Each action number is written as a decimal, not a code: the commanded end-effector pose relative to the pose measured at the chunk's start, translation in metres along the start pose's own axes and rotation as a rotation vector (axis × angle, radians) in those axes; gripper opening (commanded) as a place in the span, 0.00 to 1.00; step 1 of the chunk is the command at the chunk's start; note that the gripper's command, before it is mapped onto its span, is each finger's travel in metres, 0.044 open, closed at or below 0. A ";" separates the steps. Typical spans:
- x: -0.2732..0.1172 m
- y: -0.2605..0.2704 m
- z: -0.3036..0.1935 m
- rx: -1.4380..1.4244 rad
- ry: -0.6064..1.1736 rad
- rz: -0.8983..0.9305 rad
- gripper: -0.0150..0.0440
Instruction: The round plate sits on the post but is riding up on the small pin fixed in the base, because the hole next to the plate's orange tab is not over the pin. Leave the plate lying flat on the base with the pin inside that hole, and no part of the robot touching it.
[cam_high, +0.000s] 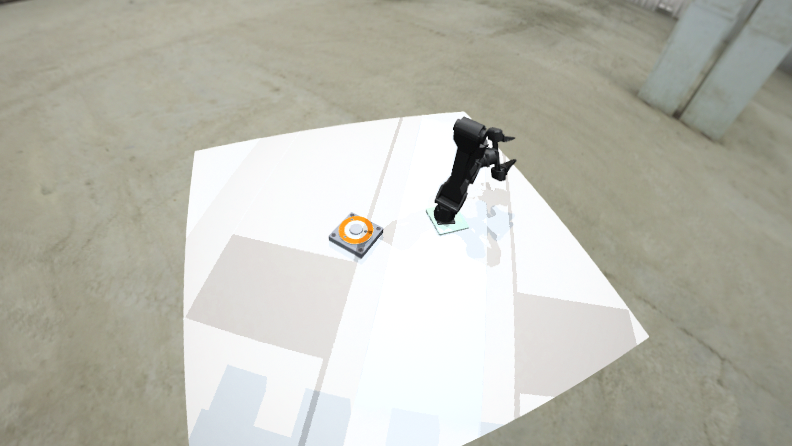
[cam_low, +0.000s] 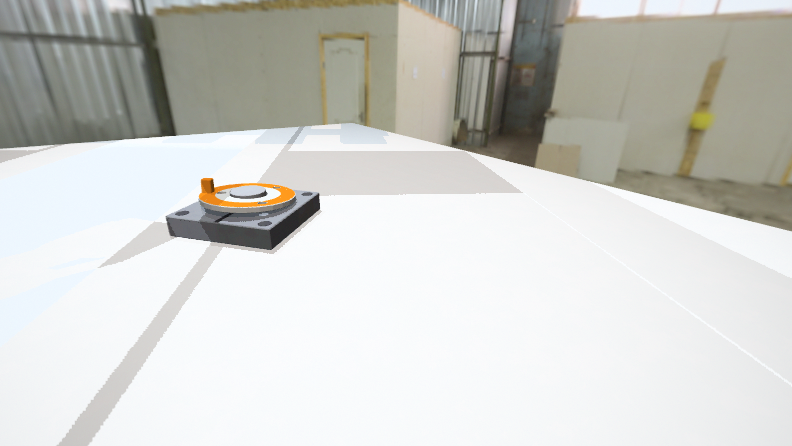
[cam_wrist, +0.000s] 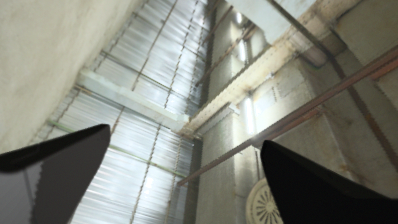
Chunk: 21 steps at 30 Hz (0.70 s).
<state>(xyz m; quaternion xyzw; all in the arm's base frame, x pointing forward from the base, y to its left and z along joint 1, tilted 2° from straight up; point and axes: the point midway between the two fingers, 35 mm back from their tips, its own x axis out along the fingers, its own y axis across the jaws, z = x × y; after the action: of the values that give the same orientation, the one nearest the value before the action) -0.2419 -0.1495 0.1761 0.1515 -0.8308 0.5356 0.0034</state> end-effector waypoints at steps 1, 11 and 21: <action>0.000 -0.001 0.003 0.005 -0.011 -0.001 0.89; -0.040 -0.042 0.144 0.218 -0.546 0.038 0.44; -0.166 -0.085 0.249 0.327 -1.086 0.207 0.25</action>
<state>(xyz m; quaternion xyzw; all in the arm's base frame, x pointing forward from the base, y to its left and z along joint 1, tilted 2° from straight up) -0.0696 -0.3476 0.1228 0.3129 -0.6637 0.5247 -0.4317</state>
